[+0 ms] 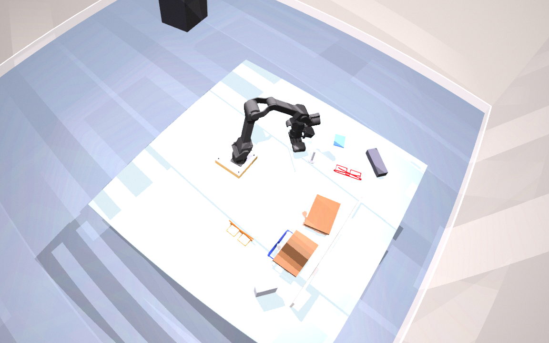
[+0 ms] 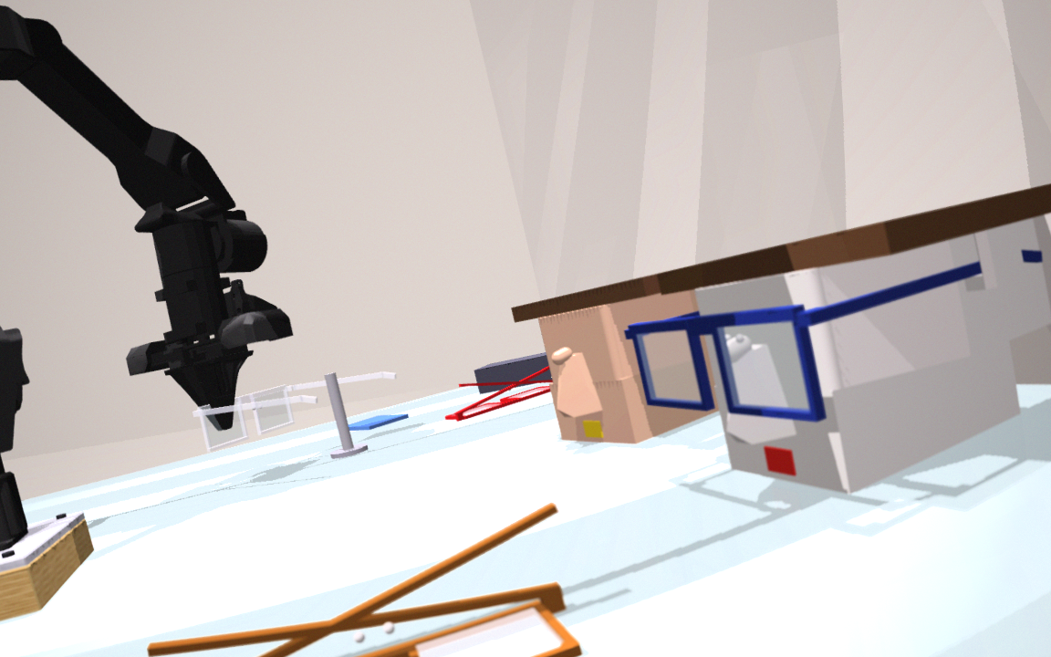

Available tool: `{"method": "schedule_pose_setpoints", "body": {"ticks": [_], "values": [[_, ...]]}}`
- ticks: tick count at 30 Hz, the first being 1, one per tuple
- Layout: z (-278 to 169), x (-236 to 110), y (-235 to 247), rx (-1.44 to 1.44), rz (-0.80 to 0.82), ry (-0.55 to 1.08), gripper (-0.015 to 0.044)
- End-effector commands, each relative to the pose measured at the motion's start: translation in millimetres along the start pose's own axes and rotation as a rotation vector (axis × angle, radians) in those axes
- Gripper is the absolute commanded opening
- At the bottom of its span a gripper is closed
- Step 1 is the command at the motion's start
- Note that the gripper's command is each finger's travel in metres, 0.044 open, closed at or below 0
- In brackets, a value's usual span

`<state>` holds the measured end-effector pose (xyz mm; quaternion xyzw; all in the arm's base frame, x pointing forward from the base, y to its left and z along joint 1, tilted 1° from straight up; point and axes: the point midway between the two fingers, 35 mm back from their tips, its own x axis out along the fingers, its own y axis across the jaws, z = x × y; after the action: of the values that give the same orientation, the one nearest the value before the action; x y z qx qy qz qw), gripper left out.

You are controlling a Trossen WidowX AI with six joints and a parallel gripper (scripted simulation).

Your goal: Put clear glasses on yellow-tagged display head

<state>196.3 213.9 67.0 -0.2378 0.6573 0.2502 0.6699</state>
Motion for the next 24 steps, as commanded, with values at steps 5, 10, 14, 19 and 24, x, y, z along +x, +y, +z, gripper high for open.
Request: {"method": "schedule_pose_setpoints", "body": {"ticks": [5,10,14,19,24], "values": [[-5.0,-2.1,1.3,0.002,0.000,-0.009,0.0000],[-4.0,-2.1,1.3,0.002,0.000,-0.009,0.0000],[-3.7,-2.1,1.3,0.002,0.000,-0.009,0.0000],[-3.7,-2.1,1.3,0.002,0.000,-0.009,0.0000],[-2.7,-2.2,1.3,0.002,0.000,-0.009,0.0000]]}}
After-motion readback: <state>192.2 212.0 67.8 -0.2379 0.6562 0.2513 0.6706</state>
